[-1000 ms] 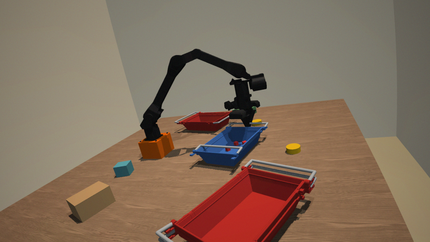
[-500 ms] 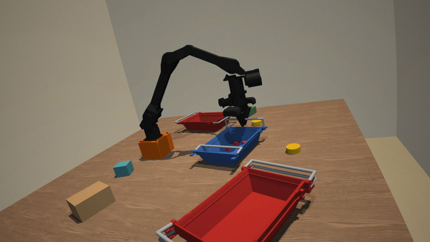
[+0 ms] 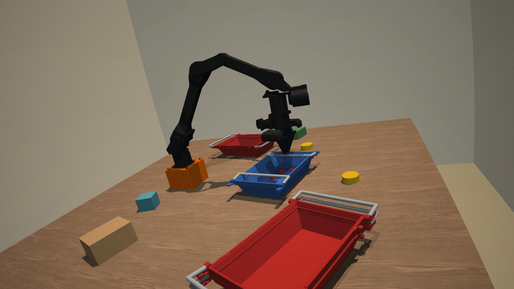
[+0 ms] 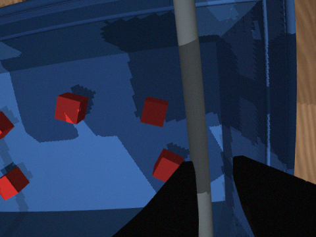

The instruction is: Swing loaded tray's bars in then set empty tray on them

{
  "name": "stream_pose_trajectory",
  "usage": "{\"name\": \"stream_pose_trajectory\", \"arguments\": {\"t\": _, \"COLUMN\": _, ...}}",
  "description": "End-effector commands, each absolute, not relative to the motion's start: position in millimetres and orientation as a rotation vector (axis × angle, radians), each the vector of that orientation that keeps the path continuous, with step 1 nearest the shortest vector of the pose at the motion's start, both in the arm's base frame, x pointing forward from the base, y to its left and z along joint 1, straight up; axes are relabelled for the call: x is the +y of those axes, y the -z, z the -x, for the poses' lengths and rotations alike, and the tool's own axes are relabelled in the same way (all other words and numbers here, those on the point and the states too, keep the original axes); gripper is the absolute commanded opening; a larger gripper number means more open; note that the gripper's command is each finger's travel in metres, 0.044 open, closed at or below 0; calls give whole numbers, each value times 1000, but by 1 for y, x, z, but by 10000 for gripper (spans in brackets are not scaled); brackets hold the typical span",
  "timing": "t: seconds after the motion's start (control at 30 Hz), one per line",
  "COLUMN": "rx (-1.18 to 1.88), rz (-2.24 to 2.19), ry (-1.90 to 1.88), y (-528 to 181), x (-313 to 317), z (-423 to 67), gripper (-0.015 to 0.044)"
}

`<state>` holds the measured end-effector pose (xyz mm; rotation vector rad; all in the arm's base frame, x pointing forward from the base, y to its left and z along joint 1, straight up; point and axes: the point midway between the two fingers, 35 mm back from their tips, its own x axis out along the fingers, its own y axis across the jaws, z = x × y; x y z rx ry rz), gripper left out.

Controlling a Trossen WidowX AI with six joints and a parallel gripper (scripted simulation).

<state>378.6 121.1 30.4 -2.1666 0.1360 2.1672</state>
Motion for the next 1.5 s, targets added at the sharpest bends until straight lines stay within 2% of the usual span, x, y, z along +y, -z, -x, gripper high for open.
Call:
{"name": "stream_pose_trajectory", "arguments": {"t": 0.0, "rx": 117, "rz": 2189, "ry": -2134, "y": -55, "x": 125, "z": -382, "gripper": 81}}
{"name": "stream_pose_trajectory", "arguments": {"t": 0.8, "rx": 121, "rz": 2187, "ry": -2142, "y": -48, "x": 124, "z": -381, "gripper": 81}}
{"name": "stream_pose_trajectory", "arguments": {"t": 0.9, "rx": 121, "rz": 2187, "ry": -2142, "y": -48, "x": 124, "z": -381, "gripper": 2}}
{"name": "stream_pose_trajectory", "arguments": {"t": 1.47, "rx": 121, "rz": 2187, "ry": -2143, "y": -49, "x": 124, "z": -381, "gripper": 0}}
